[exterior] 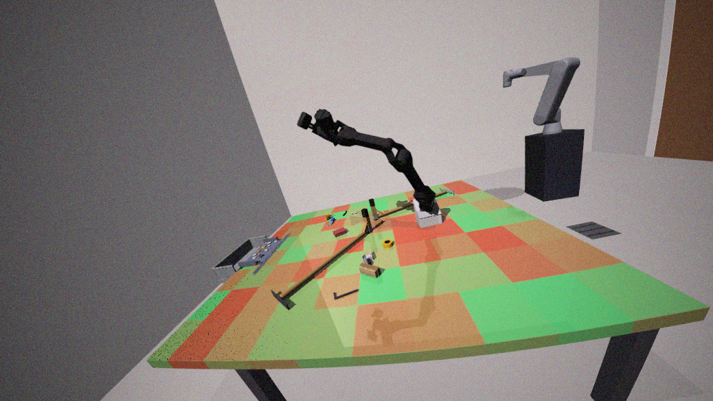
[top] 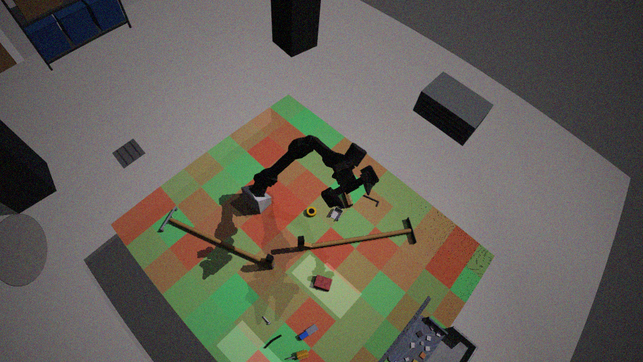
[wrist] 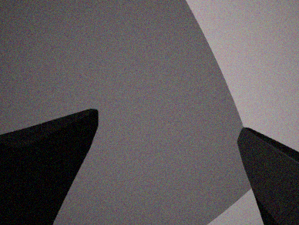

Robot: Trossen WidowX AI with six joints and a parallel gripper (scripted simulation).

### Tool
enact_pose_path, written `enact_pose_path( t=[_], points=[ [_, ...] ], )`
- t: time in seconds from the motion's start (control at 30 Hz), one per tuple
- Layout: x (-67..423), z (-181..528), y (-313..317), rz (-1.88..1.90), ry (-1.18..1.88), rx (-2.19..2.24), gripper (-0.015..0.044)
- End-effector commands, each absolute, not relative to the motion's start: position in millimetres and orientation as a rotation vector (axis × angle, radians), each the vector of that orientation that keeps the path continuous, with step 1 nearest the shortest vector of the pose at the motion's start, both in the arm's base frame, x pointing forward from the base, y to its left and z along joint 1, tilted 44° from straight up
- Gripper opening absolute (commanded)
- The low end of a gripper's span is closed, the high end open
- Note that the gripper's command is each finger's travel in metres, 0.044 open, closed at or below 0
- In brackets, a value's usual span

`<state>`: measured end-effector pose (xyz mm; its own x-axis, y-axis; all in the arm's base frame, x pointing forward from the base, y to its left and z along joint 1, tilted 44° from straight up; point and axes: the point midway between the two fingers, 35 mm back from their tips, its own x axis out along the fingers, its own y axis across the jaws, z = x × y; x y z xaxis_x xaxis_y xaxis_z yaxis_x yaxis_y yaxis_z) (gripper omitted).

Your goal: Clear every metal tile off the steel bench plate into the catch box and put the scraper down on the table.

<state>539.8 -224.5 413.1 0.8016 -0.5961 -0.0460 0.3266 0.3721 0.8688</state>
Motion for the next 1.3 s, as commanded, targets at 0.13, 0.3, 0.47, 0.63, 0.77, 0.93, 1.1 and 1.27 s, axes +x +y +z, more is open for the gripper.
enact_pose_path(
  t=[0.13,0.3,0.47,0.63,0.77,0.93,1.1,1.27],
  points=[
    [542.0,419.8,-231.4,-0.587,-0.315,1.028,0.044],
    [544.6,429.2,-241.3,-0.566,-0.342,1.022,0.044],
    [546.4,438.3,-251.3,-0.545,-0.368,1.014,0.044],
    [547.5,447.1,-261.1,-0.523,-0.395,1.005,0.044],
    [547.6,449.8,-263.9,-0.515,-0.403,1.002,0.044],
    [545.3,454.4,-261.9,-0.455,-0.41,1.013,0.044],
    [541.9,459.3,-259.0,-0.387,-0.416,1.024,0.044],
    [537.5,463.8,-255.5,-0.319,-0.42,1.031,0.044]
  ],
)
